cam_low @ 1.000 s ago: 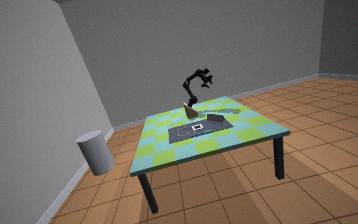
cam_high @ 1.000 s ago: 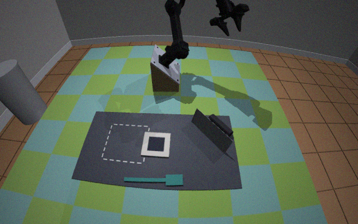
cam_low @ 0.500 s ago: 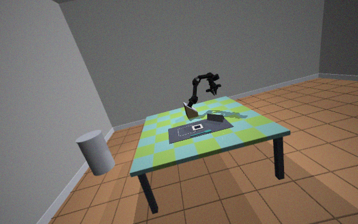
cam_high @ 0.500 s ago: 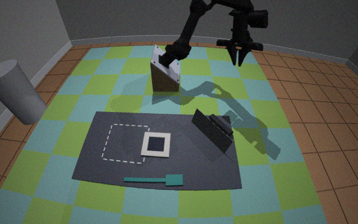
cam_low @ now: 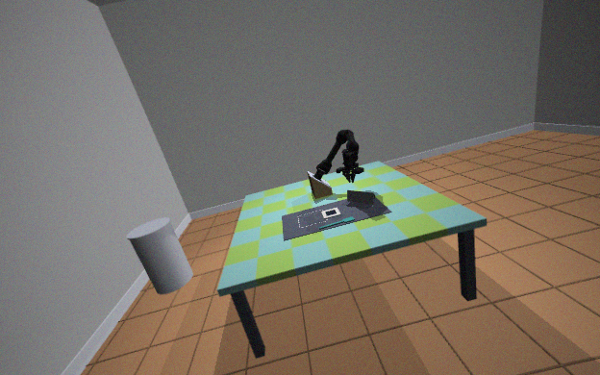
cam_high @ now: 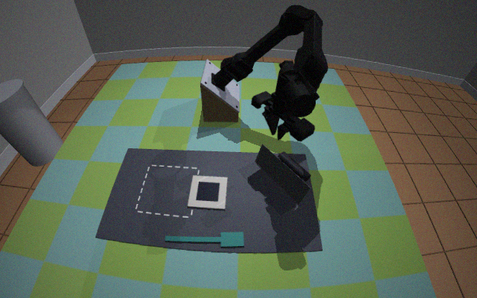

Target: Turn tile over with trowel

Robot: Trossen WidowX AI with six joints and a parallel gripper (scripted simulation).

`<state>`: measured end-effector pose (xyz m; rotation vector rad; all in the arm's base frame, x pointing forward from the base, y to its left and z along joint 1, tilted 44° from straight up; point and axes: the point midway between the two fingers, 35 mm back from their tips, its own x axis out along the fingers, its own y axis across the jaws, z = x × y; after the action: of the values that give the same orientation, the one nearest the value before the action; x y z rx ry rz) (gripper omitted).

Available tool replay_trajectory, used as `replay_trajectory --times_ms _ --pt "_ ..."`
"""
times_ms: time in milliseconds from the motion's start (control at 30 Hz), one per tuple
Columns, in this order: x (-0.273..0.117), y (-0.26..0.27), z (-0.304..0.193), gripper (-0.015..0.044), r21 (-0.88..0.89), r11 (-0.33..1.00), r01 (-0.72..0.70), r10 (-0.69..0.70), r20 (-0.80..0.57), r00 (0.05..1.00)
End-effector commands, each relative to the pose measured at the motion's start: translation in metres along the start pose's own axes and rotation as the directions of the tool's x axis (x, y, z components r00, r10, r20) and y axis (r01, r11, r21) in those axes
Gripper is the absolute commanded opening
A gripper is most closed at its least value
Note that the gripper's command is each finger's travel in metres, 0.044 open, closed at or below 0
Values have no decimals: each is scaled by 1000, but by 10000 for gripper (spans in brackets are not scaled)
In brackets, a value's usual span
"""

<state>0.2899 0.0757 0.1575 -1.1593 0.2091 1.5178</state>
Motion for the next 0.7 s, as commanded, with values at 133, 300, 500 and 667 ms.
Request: replay_trajectory --times_ms 133,300,500,667 --pt "11 8 -16 100 2 1000 -9 9 47 999" --pt "11 8 -14 100 11 1000 -15 14 41 999" --pt "18 7 -13 100 8 1000 -13 12 43 999" --pt "26 7 -11 100 6 1000 -11 11 45 999"
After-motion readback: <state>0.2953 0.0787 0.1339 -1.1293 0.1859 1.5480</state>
